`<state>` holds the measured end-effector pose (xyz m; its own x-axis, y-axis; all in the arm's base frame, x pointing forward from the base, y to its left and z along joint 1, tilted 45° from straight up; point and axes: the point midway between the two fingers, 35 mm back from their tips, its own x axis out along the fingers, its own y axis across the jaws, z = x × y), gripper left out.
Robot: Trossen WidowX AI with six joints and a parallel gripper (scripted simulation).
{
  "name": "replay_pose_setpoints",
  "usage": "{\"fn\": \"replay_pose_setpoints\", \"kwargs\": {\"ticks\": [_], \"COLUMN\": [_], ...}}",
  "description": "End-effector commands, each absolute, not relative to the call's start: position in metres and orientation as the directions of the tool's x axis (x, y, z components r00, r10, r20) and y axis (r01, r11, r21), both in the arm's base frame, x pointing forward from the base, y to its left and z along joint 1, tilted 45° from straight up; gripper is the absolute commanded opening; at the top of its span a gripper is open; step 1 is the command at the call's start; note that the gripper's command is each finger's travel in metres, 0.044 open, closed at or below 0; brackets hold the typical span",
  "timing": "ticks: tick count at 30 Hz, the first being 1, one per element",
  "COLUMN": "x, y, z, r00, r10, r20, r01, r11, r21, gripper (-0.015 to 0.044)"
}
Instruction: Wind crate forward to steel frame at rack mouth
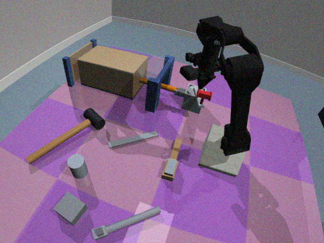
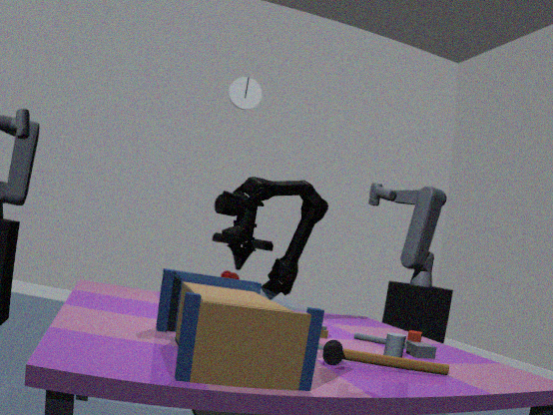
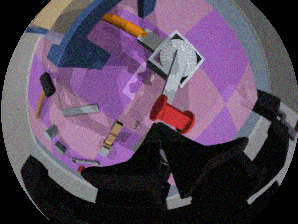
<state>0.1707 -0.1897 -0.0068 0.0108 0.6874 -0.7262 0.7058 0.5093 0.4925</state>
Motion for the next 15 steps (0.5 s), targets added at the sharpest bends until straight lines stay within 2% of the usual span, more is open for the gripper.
{"fn": "replay_pose_setpoints", "kwargs": {"ticks": [1,15], "x": [0.1708,0.1714], "y": [-0.1870,-0.1824], "z": [-0.0075,-0.0156], "r00": [0.015,0.015], "r10": [0.691,0.691], "r20": [-0.723,-0.723], "r01": [0.697,0.697], "r11": [0.511,0.511], "r21": [0.503,0.503], "gripper": [0.0000,0.0000]}}
